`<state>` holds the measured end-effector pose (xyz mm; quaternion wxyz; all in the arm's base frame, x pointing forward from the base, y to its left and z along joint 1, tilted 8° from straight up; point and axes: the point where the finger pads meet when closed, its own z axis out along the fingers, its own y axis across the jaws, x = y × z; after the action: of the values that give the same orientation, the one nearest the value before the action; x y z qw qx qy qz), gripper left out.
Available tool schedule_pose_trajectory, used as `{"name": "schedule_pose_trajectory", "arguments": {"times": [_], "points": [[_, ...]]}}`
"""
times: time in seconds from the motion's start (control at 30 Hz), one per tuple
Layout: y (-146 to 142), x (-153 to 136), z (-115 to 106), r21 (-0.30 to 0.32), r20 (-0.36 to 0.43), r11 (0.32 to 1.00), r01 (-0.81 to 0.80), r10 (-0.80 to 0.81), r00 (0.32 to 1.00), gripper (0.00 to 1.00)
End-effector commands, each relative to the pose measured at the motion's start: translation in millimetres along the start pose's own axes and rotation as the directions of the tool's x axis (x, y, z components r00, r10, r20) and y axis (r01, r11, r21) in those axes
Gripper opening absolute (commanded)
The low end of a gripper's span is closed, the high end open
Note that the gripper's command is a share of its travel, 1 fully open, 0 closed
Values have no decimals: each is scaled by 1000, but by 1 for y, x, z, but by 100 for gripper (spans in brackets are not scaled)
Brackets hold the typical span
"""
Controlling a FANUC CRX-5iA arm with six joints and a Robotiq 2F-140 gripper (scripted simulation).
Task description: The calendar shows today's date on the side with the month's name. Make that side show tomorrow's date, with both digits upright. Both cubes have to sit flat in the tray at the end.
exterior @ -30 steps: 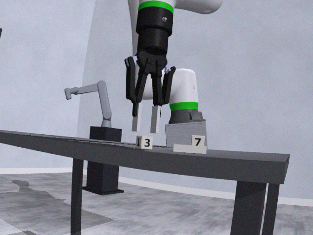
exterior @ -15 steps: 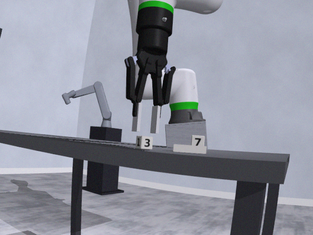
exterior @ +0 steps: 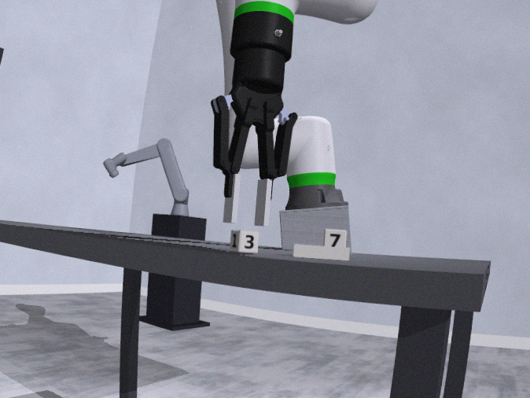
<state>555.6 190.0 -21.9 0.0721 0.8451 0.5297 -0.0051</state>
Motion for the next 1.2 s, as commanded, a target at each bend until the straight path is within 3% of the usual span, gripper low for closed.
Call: {"name": "schedule_pose_trajectory", "arguments": {"times": [0.0, 0.33, 0.77, 1.07, 1.17], "points": [[0, 0, 0, 0, 0, 1000, 0, 0, 1000, 35], [0, 0, -3, 0, 0, 1000, 0, 0, 1000, 35], [0, 0, -38, 0, 0, 1000, 0, 0, 1000, 35], [0, 0, -42, 0, 0, 1000, 0, 0, 1000, 35], [0, 1, -41, 2, 33, 1000, 1, -1, 999, 35]]}}
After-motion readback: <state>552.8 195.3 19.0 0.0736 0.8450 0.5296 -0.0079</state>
